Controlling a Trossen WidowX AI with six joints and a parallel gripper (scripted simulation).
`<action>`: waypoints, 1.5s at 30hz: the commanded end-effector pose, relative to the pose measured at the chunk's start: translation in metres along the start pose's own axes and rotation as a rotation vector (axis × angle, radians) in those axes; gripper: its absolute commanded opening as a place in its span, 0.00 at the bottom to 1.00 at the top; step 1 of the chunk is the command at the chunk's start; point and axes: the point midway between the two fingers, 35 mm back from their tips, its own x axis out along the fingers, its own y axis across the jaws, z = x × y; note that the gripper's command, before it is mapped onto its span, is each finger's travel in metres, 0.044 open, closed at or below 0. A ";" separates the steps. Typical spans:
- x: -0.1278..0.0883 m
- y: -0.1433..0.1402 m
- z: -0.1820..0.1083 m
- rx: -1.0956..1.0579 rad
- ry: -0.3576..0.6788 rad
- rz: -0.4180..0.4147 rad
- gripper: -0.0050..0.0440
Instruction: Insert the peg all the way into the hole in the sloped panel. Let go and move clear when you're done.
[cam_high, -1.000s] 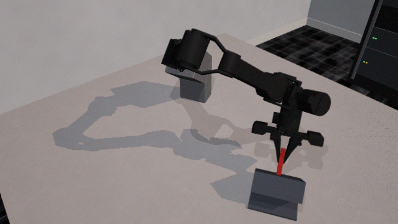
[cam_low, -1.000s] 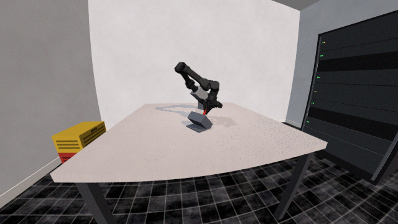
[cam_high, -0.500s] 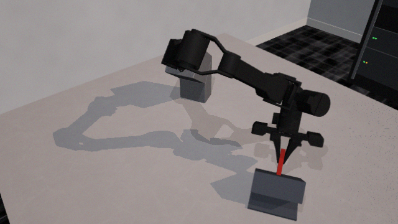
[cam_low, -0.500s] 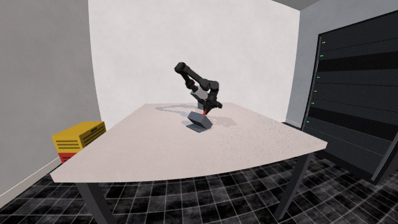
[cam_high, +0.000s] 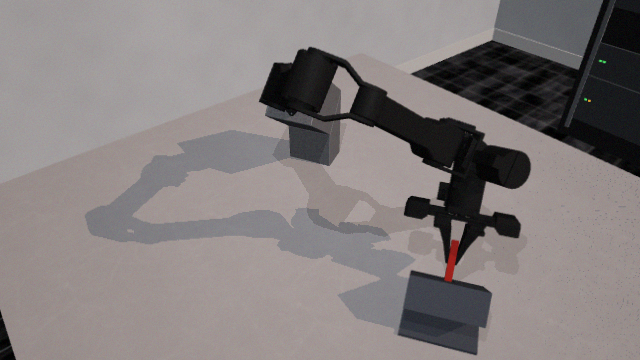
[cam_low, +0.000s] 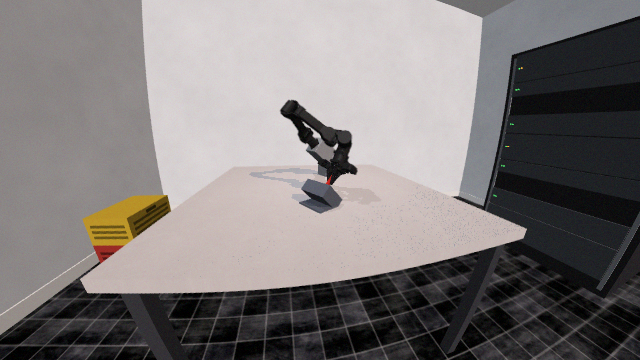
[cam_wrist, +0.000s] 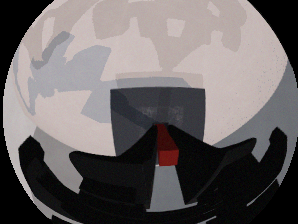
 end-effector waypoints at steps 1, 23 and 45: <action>-0.001 -0.001 -0.006 0.013 0.003 -0.006 0.10; 0.002 -0.001 -0.006 0.013 0.003 -0.006 0.10; 0.004 -0.001 -0.007 0.013 0.003 -0.006 0.10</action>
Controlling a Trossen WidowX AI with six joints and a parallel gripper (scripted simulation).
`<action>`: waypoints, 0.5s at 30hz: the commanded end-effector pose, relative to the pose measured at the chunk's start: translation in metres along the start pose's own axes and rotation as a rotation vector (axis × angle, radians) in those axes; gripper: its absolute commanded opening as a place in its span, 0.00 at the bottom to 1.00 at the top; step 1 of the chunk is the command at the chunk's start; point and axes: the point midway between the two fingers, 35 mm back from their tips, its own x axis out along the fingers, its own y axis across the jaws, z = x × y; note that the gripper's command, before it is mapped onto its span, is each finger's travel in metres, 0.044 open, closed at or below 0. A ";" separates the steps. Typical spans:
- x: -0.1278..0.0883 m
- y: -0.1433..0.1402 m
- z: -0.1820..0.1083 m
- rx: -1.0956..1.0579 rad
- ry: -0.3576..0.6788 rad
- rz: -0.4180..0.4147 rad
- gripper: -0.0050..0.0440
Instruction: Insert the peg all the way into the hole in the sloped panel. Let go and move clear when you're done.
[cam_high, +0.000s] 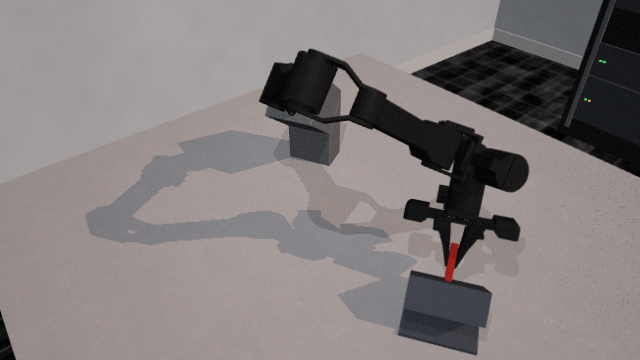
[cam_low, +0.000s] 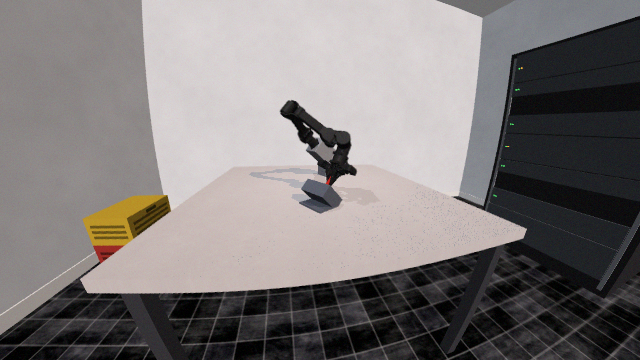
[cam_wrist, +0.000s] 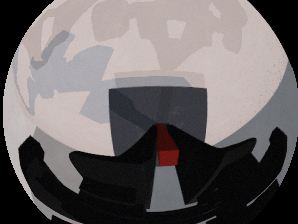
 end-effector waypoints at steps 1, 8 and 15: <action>-0.001 -0.001 -0.006 0.013 0.003 -0.006 0.10; 0.000 -0.001 -0.006 0.013 0.003 -0.006 0.10; 0.001 -0.001 -0.006 0.013 0.003 -0.006 0.10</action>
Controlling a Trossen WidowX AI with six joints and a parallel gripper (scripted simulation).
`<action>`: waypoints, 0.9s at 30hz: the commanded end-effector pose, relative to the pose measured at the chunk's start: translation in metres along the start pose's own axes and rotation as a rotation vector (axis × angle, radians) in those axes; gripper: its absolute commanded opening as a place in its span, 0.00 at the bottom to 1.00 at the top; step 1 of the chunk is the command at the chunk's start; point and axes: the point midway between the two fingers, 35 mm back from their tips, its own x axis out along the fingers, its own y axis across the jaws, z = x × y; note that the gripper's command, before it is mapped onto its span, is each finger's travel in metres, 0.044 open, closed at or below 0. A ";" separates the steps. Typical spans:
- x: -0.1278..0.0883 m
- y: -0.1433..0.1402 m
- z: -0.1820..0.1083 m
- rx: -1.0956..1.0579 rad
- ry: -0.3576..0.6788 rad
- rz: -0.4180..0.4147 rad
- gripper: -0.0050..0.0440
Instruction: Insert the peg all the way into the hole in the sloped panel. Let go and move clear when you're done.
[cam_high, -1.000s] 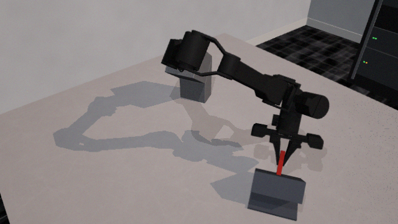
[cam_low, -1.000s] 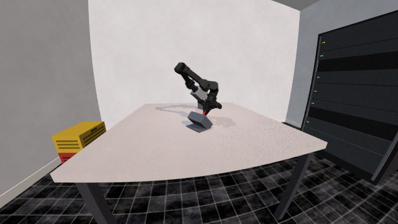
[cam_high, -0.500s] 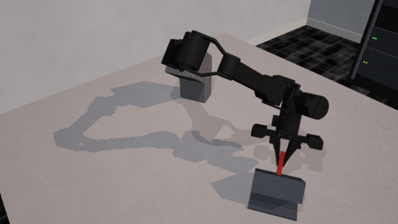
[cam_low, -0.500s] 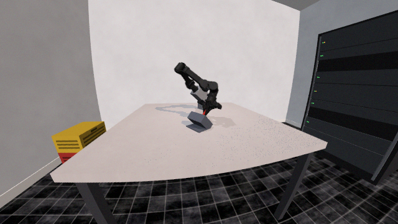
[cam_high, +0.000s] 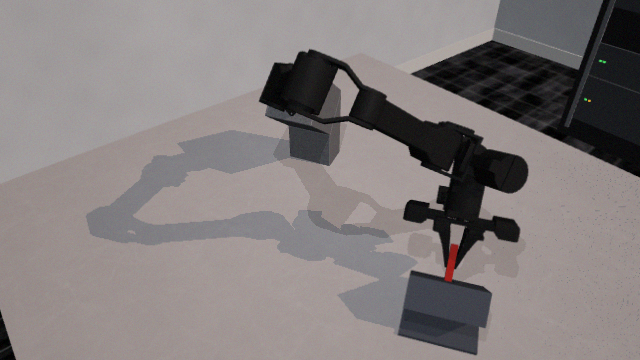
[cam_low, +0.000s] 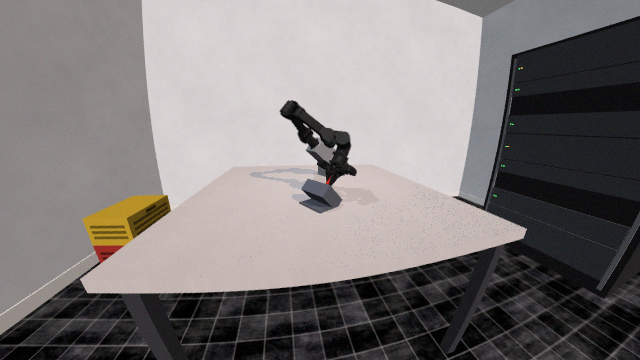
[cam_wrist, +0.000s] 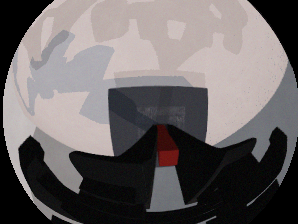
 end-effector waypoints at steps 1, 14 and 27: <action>-0.001 -0.001 -0.006 0.013 0.003 -0.006 0.10; 0.001 -0.001 -0.006 0.013 0.003 -0.006 0.10; 0.002 -0.001 -0.007 0.013 0.003 -0.006 0.10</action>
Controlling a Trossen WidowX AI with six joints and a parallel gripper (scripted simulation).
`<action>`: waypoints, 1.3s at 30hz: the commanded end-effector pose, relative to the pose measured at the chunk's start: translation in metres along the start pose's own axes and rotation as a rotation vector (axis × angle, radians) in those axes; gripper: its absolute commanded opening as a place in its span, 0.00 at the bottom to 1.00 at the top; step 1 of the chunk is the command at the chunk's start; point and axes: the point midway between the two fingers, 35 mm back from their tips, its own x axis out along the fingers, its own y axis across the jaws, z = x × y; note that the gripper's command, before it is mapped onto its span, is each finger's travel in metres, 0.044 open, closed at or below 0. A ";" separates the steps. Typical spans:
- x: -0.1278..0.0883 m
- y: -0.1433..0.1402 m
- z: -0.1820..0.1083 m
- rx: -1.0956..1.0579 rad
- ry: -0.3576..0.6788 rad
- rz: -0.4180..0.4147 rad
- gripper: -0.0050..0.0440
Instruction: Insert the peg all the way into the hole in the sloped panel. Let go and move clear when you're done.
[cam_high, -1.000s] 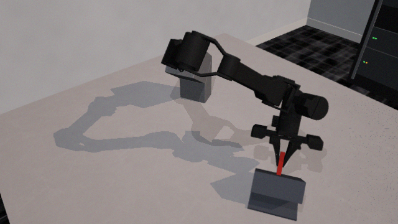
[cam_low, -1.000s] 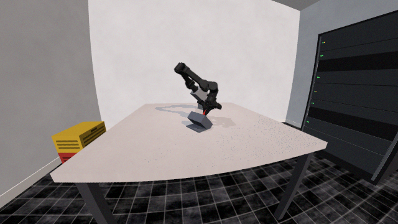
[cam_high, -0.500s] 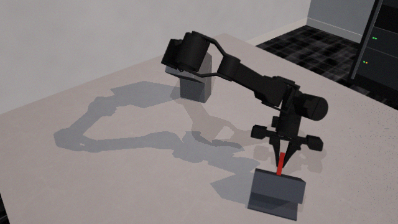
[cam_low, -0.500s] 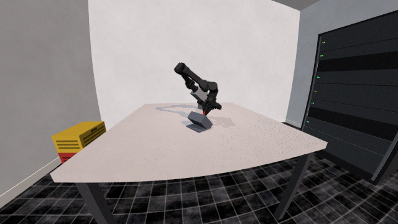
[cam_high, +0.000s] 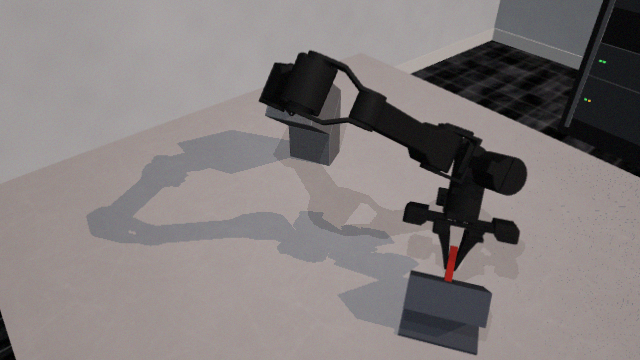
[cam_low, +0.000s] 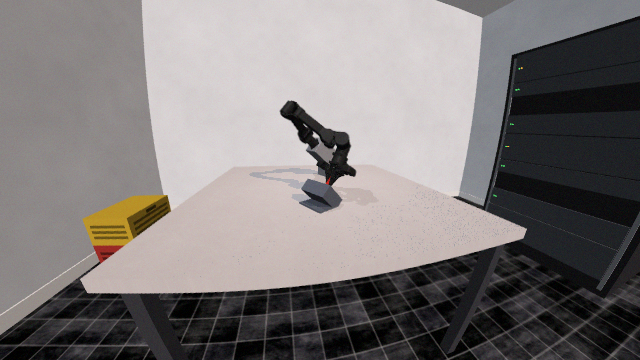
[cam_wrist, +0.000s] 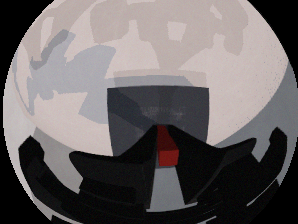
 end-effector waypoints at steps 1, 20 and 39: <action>-0.001 -0.001 -0.006 0.013 0.003 -0.006 0.10; 0.001 -0.001 -0.006 0.013 0.003 -0.006 0.10; 0.002 -0.001 -0.007 0.016 0.004 -0.004 0.10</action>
